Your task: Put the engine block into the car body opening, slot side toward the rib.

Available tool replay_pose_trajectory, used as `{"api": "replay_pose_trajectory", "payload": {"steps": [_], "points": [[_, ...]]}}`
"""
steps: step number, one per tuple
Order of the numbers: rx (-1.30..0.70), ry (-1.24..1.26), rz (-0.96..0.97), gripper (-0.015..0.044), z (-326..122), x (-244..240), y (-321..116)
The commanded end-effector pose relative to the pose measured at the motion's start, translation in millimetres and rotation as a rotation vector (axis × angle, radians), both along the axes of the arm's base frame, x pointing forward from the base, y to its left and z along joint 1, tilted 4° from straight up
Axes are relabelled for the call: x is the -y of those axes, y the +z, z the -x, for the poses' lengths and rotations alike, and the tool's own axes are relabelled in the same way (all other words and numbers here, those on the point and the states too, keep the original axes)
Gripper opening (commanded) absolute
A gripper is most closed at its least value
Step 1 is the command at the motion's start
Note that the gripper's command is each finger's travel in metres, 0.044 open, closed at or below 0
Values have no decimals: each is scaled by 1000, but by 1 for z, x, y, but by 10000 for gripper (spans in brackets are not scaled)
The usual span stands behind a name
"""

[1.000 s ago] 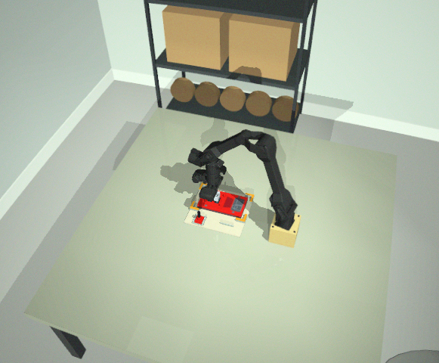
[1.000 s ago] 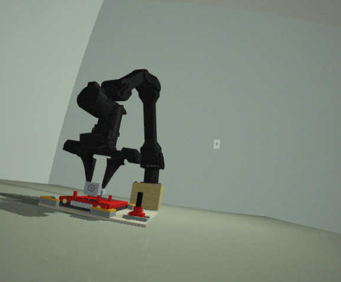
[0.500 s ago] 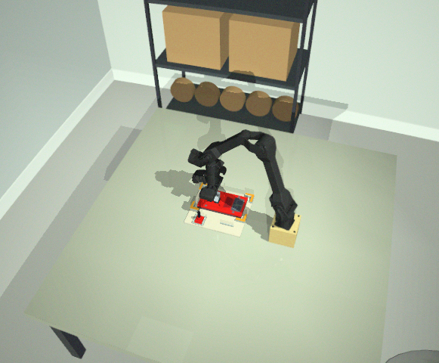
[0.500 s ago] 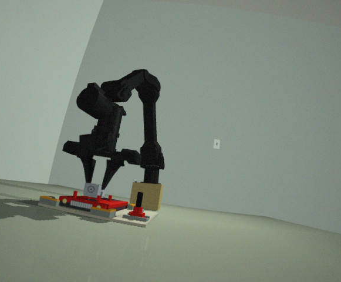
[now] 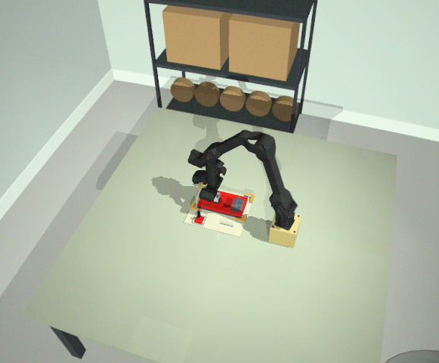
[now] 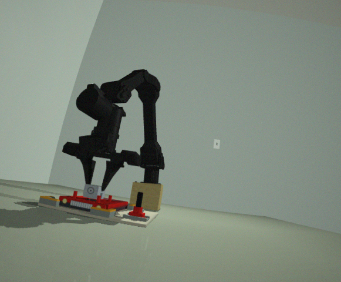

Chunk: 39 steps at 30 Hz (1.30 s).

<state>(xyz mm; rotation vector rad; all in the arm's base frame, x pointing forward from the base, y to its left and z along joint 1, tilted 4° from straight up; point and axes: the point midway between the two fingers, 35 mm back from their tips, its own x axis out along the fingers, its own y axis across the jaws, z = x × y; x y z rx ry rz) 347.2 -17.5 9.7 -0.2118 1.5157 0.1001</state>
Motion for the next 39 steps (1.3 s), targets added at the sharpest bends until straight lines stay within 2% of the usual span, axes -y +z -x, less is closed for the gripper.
{"api": "replay_pose_trajectory", "payload": {"steps": [1, 39], "points": [[-3, -1, -1, 159, 1, 0, -2], [-3, 4, 0, 159, 1, 1, -9]]}}
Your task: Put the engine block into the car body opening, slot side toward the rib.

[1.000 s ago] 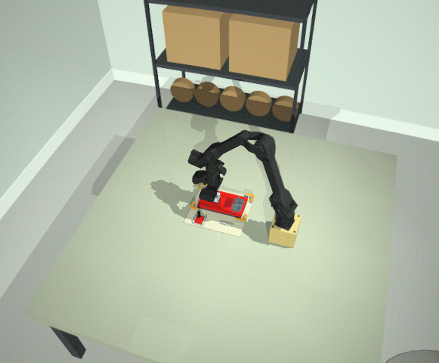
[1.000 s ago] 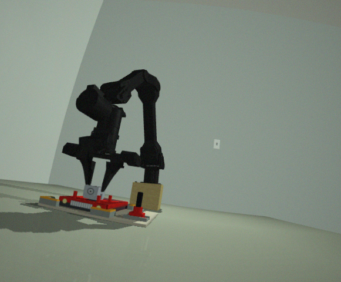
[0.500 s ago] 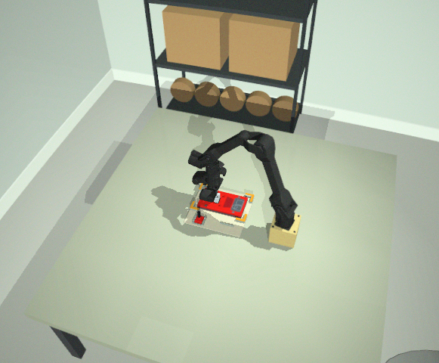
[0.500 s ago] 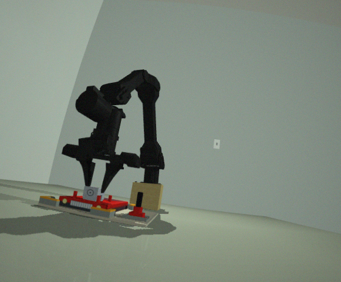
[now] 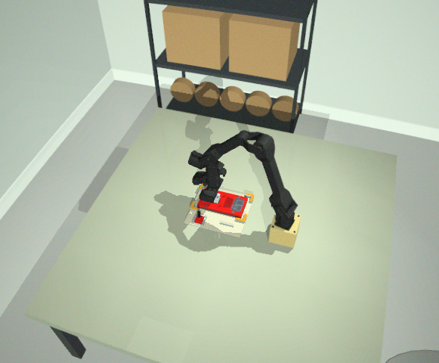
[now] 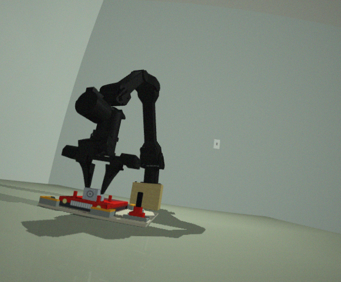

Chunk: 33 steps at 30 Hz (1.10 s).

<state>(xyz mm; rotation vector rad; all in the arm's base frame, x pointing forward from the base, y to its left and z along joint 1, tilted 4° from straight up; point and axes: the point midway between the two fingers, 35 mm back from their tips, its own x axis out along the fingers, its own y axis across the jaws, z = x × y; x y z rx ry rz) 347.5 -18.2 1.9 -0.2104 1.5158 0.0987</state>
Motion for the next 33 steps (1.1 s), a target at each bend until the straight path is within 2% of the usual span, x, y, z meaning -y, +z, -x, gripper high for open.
{"api": "replay_pose_trajectory", "payload": {"steps": [1, 3, 14, 33], "points": [[-3, 6, 0, 159, 1, 0, -2], [-3, 7, 0, 159, 1, 0, -2], [0, 0, 0, 440, 0, 0, -1], [-3, 7, 0, 440, 1, -1, 13]]}}
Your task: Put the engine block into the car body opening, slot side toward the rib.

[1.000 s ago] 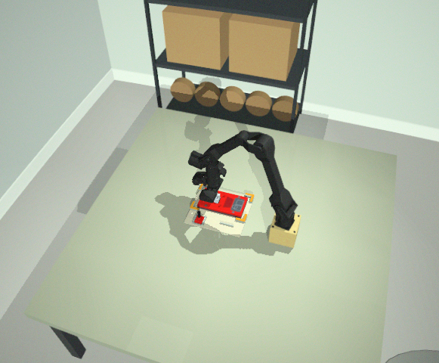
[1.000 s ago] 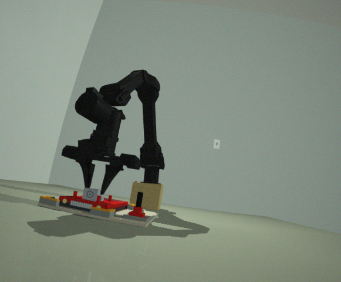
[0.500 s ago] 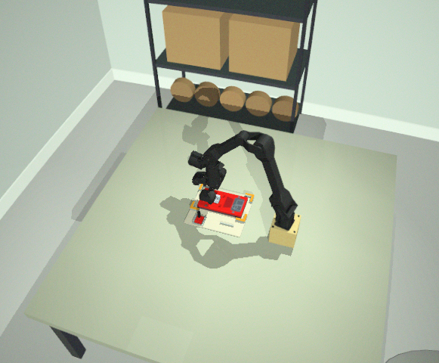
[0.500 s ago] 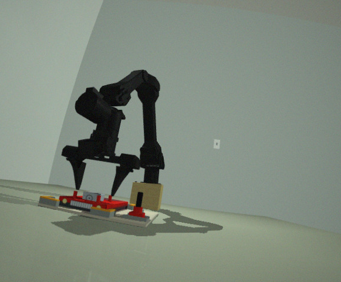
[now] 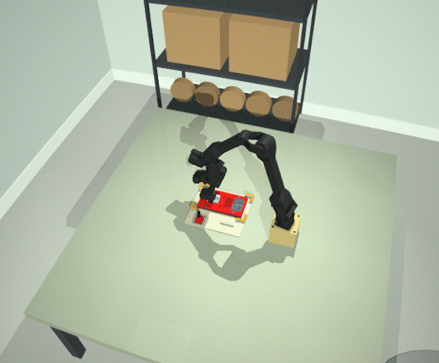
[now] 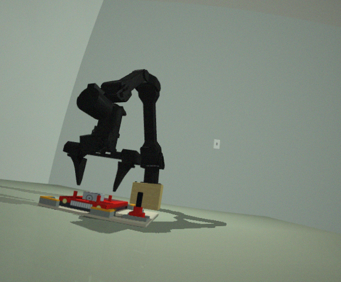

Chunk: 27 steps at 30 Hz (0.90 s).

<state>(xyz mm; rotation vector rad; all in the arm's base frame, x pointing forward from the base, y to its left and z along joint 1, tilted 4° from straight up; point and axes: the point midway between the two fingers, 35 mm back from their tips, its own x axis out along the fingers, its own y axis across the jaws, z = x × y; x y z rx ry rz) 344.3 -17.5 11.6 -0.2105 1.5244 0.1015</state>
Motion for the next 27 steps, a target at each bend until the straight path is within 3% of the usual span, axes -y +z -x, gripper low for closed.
{"api": "replay_pose_trajectory", "payload": {"steps": [1, 17, 27], "points": [[6, 5, 1, 414, -2, 0, 3], [6, 5, 1, 0, -2, 0, 3], [5, 3, 0, 0, -2, 0, 2]]}}
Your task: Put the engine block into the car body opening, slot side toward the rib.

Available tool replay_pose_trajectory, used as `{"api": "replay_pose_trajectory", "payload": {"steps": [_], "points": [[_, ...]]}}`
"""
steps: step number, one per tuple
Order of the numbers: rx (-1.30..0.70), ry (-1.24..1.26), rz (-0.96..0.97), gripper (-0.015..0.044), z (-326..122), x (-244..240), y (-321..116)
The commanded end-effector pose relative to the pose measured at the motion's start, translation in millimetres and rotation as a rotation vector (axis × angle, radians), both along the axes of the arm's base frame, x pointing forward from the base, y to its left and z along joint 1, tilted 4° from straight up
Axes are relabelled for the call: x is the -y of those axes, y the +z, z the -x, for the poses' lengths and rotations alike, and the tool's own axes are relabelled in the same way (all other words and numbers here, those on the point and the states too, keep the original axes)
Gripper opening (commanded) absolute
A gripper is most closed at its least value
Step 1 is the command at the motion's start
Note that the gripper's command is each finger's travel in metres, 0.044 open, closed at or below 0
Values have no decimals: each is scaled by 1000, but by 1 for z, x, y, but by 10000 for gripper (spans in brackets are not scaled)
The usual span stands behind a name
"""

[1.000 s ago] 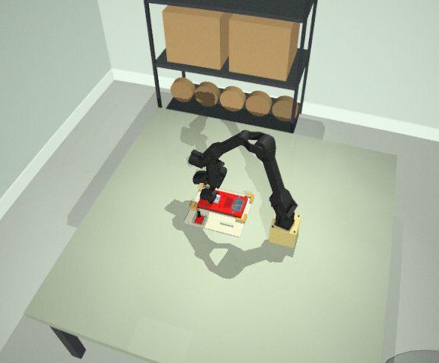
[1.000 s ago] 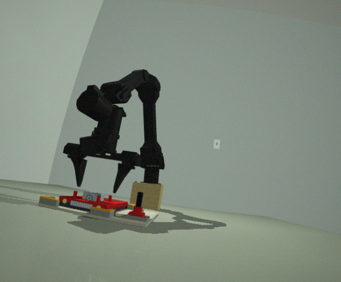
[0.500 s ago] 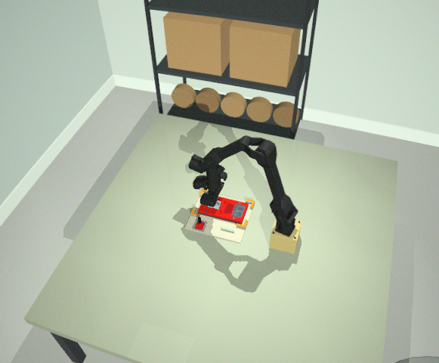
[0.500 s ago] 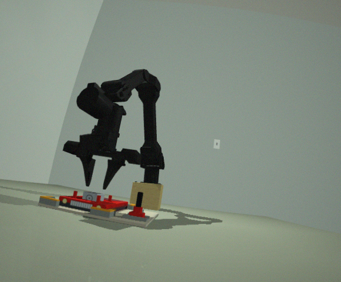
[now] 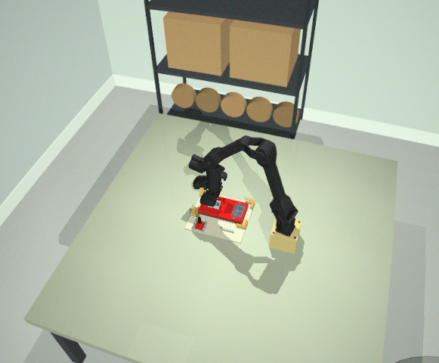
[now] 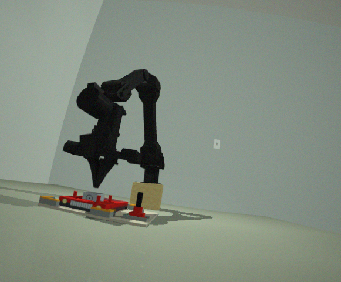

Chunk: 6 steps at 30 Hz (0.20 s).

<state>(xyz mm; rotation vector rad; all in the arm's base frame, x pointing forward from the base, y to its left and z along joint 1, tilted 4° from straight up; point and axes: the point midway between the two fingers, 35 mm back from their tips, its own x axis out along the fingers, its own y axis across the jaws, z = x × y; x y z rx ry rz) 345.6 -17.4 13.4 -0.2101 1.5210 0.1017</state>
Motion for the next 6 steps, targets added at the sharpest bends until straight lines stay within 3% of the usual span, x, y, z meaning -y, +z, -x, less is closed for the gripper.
{"api": "replay_pose_trajectory", "payload": {"steps": [1, 6], "points": [[2, 5, 1, 0, -1, 0, 1], [2, 5, 1, 0, -1, 0, 1]]}}
